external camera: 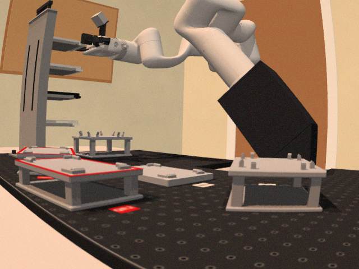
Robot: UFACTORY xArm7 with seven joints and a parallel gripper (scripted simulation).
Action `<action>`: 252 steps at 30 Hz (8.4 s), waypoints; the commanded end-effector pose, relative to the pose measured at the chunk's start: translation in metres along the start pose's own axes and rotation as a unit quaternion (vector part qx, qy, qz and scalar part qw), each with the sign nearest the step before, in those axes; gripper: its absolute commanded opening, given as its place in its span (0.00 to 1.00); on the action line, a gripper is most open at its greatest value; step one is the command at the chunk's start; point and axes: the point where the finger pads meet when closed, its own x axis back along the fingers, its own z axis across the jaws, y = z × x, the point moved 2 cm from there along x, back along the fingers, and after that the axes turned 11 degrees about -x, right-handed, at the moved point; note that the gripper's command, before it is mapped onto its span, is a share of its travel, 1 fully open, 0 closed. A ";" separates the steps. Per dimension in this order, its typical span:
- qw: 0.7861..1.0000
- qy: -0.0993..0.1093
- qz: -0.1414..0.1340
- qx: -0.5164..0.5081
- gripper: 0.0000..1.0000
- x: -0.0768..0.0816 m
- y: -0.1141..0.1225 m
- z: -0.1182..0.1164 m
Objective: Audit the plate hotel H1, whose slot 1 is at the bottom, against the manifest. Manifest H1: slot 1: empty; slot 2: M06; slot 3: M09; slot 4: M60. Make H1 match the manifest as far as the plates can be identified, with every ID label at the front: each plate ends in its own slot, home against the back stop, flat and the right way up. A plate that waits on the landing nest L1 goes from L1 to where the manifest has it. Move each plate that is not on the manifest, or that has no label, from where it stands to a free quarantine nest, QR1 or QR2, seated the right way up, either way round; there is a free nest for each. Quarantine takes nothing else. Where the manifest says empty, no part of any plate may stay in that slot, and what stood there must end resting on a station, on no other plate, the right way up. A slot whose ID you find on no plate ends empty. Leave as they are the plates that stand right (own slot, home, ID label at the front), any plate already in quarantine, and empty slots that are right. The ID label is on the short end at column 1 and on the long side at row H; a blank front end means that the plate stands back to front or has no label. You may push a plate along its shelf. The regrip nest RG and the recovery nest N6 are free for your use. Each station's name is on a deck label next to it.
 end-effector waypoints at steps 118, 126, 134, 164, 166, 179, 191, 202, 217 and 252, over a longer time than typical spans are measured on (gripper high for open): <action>1.000 0.000 -0.001 0.001 0.00 0.150 -0.002 0.000; 1.000 0.000 -0.001 0.001 0.00 0.162 -0.002 0.000; 1.000 0.000 -0.001 0.001 0.00 0.175 -0.002 0.000; 1.000 0.000 -0.001 0.001 0.00 0.179 0.021 0.004; 1.000 0.000 -0.001 0.001 0.00 0.179 0.024 0.005; 1.000 0.000 -0.001 0.001 0.00 0.179 0.042 0.008; 1.000 0.000 -0.001 0.001 0.00 0.179 0.059 0.011; 1.000 0.000 -0.001 0.001 0.00 0.179 0.077 0.015; 1.000 0.000 -0.001 0.001 0.00 0.179 0.098 0.019; 1.000 0.000 0.000 0.001 0.00 0.179 0.149 0.029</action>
